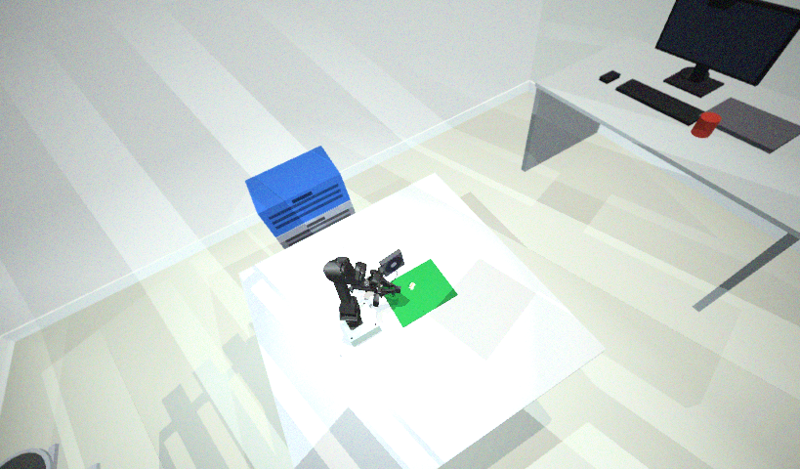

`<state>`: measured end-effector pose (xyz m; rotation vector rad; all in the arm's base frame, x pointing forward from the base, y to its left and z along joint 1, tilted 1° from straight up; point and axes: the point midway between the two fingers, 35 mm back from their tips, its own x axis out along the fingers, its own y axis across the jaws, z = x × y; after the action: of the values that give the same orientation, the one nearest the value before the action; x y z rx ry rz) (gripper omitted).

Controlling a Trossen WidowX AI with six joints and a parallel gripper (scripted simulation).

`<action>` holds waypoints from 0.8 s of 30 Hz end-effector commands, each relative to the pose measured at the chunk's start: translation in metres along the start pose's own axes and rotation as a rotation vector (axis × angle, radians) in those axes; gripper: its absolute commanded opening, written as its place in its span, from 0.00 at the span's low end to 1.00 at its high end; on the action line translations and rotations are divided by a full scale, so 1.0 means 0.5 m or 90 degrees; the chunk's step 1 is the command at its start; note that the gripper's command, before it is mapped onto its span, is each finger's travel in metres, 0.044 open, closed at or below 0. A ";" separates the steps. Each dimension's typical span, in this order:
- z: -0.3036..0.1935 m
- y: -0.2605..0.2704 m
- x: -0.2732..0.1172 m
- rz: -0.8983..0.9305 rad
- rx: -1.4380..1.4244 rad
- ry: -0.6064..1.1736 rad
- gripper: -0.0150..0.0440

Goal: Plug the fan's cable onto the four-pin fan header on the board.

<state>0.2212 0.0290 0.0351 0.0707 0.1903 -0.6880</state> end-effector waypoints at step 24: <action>0.023 -0.002 -0.009 0.009 0.010 -0.018 0.25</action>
<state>0.2189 0.0293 0.0461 0.0813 0.1557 -0.6760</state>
